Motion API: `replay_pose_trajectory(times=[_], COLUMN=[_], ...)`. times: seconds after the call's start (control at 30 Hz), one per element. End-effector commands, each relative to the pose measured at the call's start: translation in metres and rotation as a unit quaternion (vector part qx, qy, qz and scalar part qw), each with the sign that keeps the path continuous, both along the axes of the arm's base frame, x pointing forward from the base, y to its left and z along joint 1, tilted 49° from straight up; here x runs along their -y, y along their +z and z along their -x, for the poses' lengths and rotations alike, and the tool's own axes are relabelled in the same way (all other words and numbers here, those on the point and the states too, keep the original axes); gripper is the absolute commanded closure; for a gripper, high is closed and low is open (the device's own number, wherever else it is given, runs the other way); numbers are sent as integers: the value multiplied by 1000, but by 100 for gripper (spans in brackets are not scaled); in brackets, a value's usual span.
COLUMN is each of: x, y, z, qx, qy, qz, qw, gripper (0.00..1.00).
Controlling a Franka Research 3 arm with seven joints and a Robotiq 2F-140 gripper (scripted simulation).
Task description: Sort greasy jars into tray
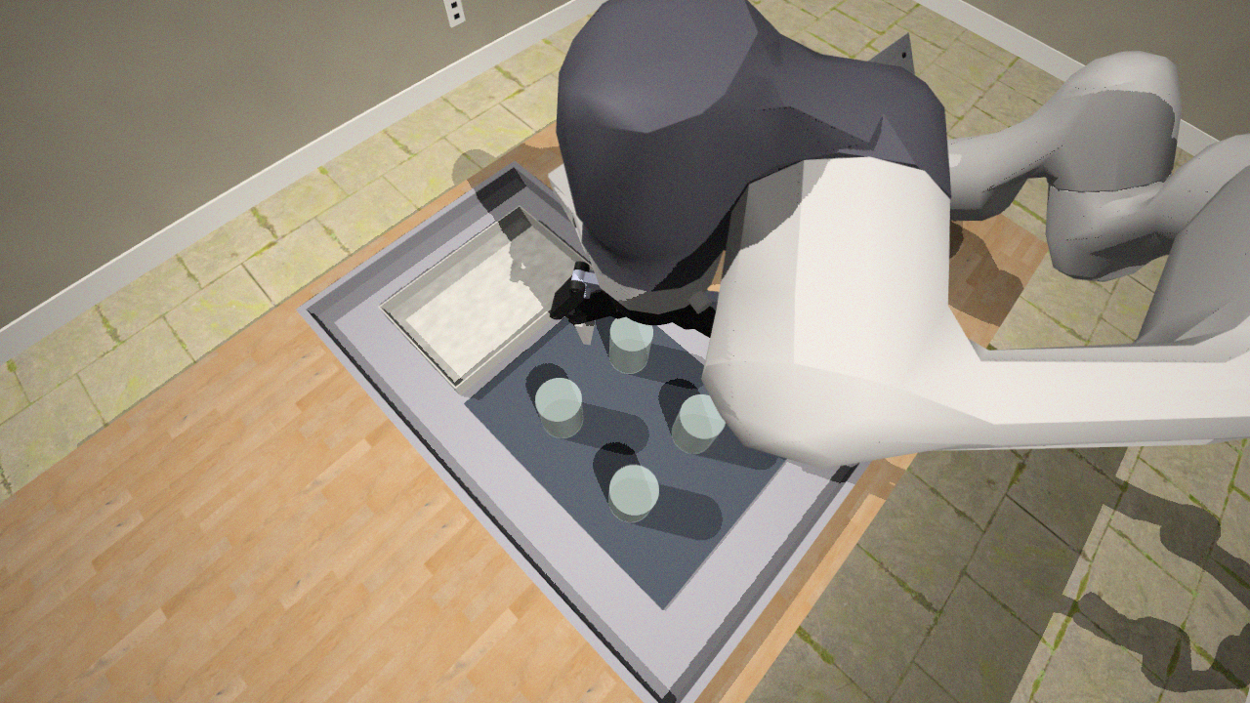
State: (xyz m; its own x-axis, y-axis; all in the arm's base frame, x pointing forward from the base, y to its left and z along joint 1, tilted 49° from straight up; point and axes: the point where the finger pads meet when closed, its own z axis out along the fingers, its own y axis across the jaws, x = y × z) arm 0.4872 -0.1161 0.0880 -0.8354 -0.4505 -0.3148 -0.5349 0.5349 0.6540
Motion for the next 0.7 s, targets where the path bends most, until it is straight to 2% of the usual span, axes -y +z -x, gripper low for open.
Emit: replay_pose_trajectory(times=[0.0, 0.13, 0.17, 0.4, 0.43, 0.67], x=[-1, -1, -1, -1, -2, -2], y=[-1, -1, 1, 1, 1, 1], z=[-2, -2, -7, -7, -11, -11], qx=[-24, -24, -45, -45, -65, -65], qy=[-32, -32, -80, -80, -124, -124], qz=[1, 1, -4, -4, -9, -9], qw=[999, 999, 996, 996, 990, 990], gripper=[0, 0, 0, 0, 0, 0])
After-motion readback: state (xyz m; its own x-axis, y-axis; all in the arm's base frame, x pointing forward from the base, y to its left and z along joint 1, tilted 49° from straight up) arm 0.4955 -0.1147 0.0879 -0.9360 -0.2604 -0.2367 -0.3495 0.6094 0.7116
